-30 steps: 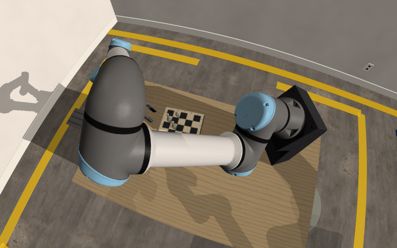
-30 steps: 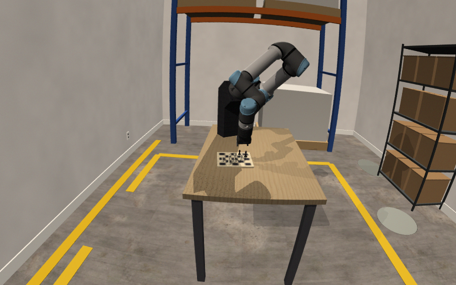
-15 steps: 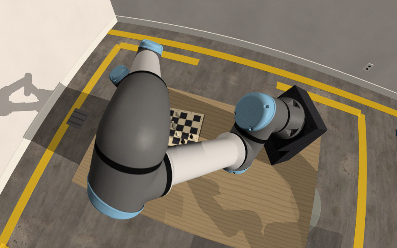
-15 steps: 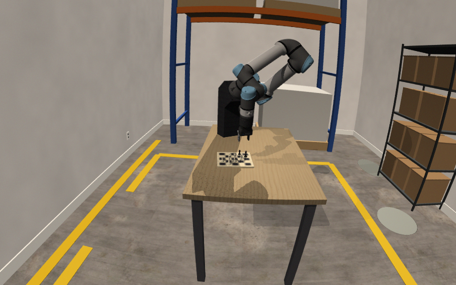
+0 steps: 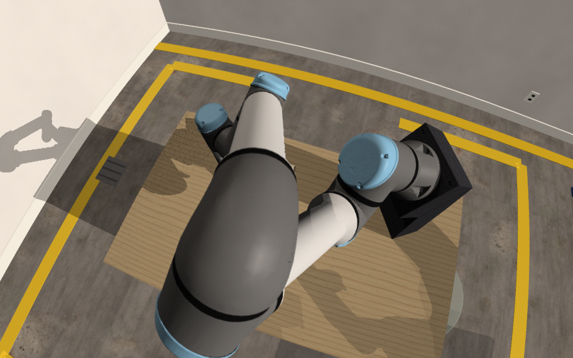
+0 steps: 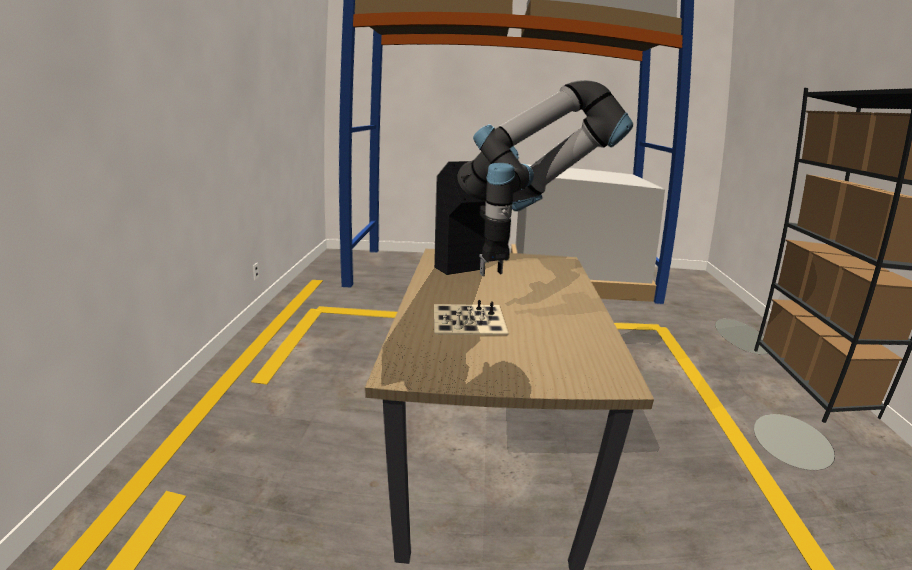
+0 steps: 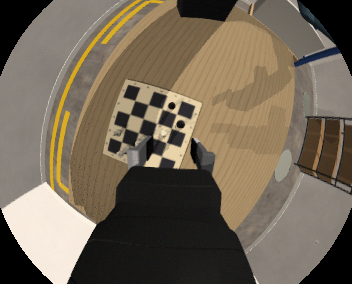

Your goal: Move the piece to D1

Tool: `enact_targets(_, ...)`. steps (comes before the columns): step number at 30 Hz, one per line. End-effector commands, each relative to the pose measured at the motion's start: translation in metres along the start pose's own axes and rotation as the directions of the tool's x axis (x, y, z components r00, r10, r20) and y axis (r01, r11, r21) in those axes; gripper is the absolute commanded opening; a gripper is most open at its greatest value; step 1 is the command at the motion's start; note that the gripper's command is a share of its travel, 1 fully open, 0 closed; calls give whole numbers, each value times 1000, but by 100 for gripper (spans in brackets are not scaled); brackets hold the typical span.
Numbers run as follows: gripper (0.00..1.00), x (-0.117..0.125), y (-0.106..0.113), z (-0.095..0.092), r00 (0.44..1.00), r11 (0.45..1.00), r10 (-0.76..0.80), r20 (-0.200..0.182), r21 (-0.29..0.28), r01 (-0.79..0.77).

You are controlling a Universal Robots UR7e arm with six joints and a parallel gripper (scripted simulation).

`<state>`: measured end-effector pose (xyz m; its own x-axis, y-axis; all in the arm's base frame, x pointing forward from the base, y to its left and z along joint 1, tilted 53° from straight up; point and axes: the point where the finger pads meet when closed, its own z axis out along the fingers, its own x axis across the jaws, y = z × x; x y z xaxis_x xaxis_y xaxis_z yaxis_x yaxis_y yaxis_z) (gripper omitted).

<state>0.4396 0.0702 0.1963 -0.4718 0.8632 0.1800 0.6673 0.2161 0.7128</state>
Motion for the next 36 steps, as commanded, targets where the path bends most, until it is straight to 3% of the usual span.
enact_targets(1,100,8,-11,1,999,998,-30,20,-49,31)
enact_targets(13,100,23,-30,7,996,991,-80,50,-106,85)
enact_targets(36,100,24,-32,8,995,990,-85,53,-112,91)
